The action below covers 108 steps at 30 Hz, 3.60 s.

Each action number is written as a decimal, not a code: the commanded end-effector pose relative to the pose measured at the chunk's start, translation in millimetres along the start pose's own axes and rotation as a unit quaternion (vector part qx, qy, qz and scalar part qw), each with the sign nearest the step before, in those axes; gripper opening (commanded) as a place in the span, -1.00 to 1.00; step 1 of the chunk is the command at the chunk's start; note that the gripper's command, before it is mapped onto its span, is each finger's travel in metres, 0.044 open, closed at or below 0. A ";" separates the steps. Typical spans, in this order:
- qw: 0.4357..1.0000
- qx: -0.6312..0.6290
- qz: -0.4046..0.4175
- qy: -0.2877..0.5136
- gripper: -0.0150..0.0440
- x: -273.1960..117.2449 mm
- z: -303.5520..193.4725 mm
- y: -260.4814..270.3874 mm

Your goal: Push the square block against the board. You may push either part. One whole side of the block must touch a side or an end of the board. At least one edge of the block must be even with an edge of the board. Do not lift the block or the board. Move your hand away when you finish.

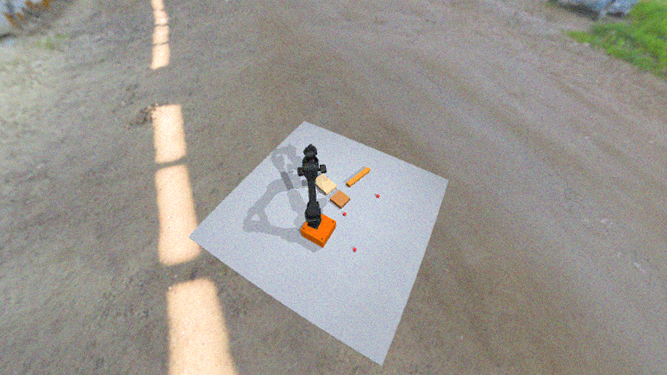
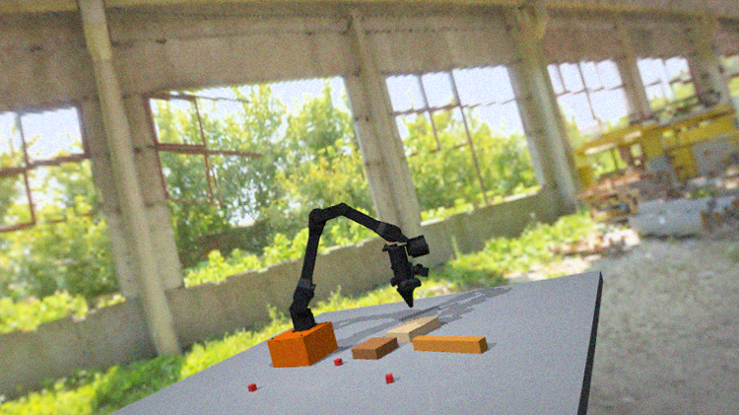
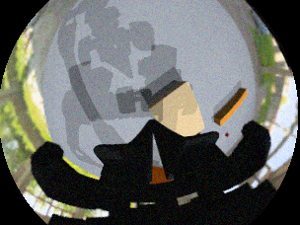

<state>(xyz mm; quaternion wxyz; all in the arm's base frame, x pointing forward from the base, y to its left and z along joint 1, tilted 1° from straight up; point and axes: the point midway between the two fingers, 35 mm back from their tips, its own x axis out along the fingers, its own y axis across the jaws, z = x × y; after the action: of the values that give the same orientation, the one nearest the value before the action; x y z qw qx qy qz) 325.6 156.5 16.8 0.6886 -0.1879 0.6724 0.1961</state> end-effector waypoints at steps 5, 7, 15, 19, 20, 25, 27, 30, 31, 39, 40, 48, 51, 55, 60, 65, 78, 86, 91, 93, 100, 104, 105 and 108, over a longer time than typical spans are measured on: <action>0.991 -0.130 0.001 0.003 -0.49 2.7 17.1 2.6; 0.986 -0.164 0.001 0.002 -0.49 3.2 21.6 3.4; 0.961 -0.277 0.001 0.002 -0.49 5.1 36.6 6.2; 0.961 -0.278 0.001 0.002 -0.49 8.2 36.9 6.2; 0.960 -0.279 0.001 0.002 -0.49 17.5 37.6 6.2; 0.958 -0.288 0.001 0.002 -0.49 60.4 37.6 6.5; 0.958 -0.288 0.001 0.002 -0.49 60.4 37.6 6.5; 0.958 -0.288 0.001 0.002 -0.49 60.4 36.6 5.6; 0.958 -0.288 0.001 0.002 -0.49 60.4 35.9 5.0; 0.958 -0.288 0.001 0.002 -0.49 60.3 27.7 -2.0; 0.958 -0.288 0.001 0.002 -0.49 60.3 26.6 -2.9; 0.958 -0.288 0.001 0.003 -0.49 60.2 17.9 -9.8; 0.958 -0.288 0.001 0.003 -0.49 60.2 14.6 -12.4; 0.958 -0.288 0.001 0.003 -0.49 60.2 10.3 -15.9; 0.958 -0.288 0.001 0.003 -0.49 60.2 4.9 -20.3; 0.958 -0.288 0.001 0.004 -0.49 60.3 -0.4 -24.8; 0.958 -0.288 0.000 0.004 -0.49 60.3 -9.5 -33.1; 0.958 -0.288 0.001 0.003 -0.49 60.2 1.4 -27.2; 0.958 -0.288 0.001 0.003 -0.49 60.1 8.6 -22.8; 0.958 -0.288 0.001 0.003 -0.49 60.1 11.5 -21.0; 0.958 -0.288 0.001 0.003 -0.49 60.2 21.3 -14.5; 0.958 -0.288 0.001 0.002 -0.49 60.2 26.7 -10.6; 0.958 -0.288 0.001 0.002 -0.49 60.3 28.1 -9.6; 0.958 -0.288 0.001 0.002 -0.49 60.3 32.1 -6.5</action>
<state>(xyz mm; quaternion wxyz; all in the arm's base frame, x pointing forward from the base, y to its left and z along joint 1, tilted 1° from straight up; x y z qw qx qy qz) 356.4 165.0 -41.1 0.6052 -0.3788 0.5862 0.3829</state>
